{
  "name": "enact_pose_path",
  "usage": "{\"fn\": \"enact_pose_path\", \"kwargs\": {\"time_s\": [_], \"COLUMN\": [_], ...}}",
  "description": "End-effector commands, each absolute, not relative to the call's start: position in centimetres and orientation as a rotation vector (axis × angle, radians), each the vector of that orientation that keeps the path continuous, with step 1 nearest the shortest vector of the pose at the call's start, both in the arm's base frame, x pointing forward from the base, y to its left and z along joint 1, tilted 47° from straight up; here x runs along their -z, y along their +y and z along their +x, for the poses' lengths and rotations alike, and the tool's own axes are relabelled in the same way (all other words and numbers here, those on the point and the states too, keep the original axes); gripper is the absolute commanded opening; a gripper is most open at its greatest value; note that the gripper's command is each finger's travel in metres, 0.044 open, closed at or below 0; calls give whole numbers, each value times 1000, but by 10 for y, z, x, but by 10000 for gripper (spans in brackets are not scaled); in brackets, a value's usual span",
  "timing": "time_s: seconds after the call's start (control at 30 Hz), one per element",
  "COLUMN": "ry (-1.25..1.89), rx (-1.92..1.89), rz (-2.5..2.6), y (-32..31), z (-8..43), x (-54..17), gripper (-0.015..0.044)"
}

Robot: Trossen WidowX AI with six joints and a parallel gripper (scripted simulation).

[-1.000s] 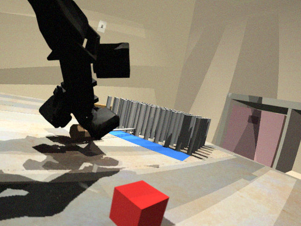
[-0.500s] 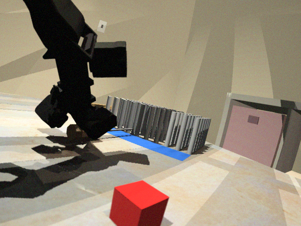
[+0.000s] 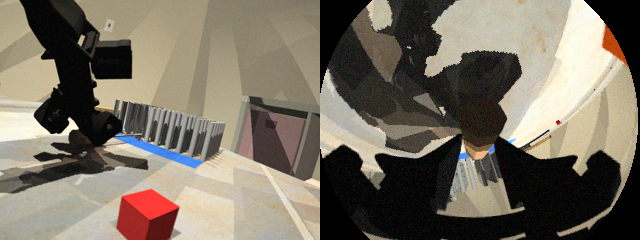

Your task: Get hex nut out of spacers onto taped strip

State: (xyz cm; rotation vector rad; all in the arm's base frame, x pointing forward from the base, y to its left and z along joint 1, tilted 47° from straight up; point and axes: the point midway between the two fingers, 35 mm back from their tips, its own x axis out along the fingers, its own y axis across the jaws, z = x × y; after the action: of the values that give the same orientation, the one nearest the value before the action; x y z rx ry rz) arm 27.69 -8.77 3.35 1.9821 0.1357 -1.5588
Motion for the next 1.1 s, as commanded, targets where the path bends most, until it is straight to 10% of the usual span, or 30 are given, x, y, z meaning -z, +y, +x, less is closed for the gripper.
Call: {"fn": "enact_pose_path", "kwargs": {"time_s": [0.0, 1.07], "ry": [147, 144], "rx": [1556, 1555], "rz": [1983, 1986], "y": [-87, -81], "z": [274, 272], "x": [-34, -46], "gripper": [0, 0]}}
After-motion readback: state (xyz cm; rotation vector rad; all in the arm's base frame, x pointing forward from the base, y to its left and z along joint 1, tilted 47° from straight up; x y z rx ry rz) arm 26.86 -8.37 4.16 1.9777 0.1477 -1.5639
